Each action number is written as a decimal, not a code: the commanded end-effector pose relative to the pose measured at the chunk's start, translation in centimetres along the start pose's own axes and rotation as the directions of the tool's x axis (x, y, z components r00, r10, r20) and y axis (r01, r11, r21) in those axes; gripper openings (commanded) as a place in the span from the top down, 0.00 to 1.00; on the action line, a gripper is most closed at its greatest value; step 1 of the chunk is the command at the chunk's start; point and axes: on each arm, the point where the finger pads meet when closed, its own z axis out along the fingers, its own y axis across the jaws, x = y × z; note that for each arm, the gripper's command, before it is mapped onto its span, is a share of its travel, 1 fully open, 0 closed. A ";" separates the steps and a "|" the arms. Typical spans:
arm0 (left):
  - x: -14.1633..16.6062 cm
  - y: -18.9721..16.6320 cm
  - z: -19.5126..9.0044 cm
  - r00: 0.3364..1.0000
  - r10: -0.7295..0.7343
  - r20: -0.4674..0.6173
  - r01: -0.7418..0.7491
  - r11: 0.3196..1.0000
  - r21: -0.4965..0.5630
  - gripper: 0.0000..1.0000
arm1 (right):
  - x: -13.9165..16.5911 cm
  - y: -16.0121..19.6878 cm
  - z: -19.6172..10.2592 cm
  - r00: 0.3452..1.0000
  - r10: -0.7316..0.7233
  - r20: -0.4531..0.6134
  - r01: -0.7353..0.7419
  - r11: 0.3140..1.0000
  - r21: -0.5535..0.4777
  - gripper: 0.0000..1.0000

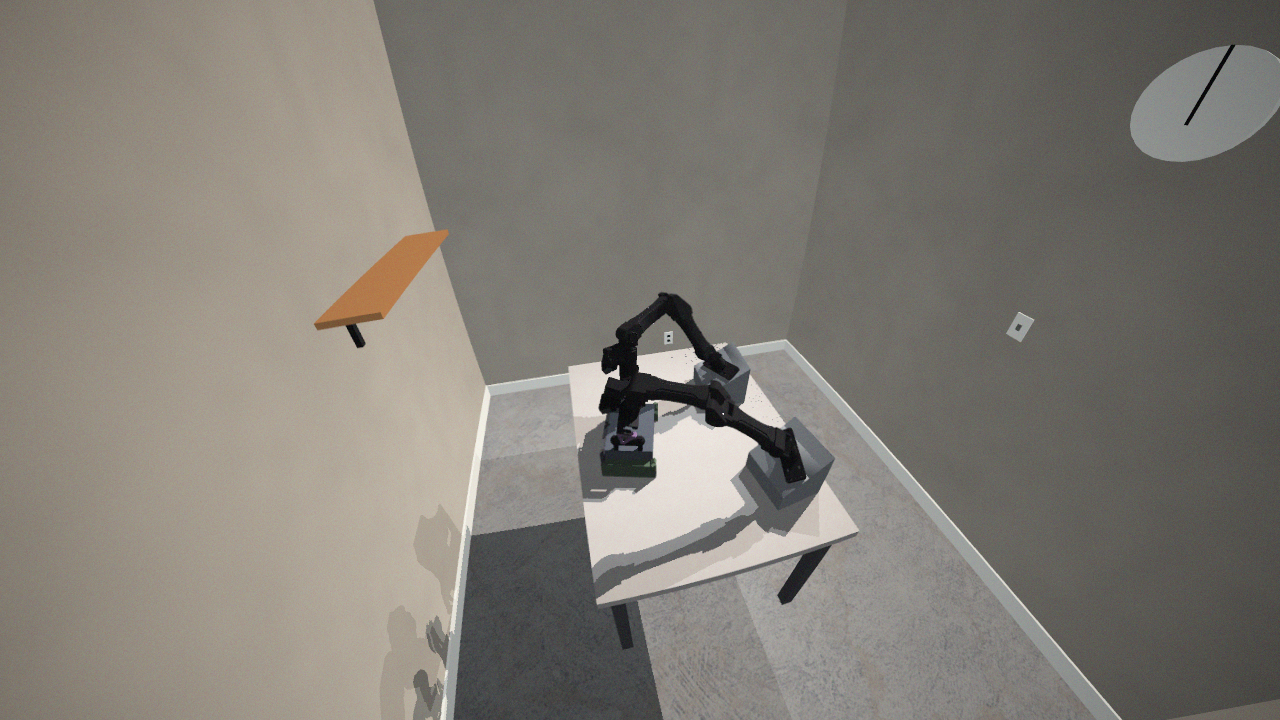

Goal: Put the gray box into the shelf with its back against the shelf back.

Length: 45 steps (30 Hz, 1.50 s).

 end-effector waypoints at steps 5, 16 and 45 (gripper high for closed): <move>0.2 -0.2 -3.7 1.000 0.005 -0.010 -0.005 1.000 -0.004 0.00 | 0.5 -0.6 -3.6 1.000 -0.001 -0.010 0.001 1.000 0.023 0.00; -0.6 0.1 -4.3 0.999 -0.013 0.042 0.012 1.000 0.013 0.00 | -0.1 -0.4 -2.8 1.000 -0.001 0.011 0.001 1.000 0.010 0.00; -0.8 -0.1 -4.4 0.999 -0.011 0.040 0.010 1.000 0.014 0.00 | 0.1 0.1 -3.0 1.000 0.002 -0.004 -0.002 1.000 -0.003 0.00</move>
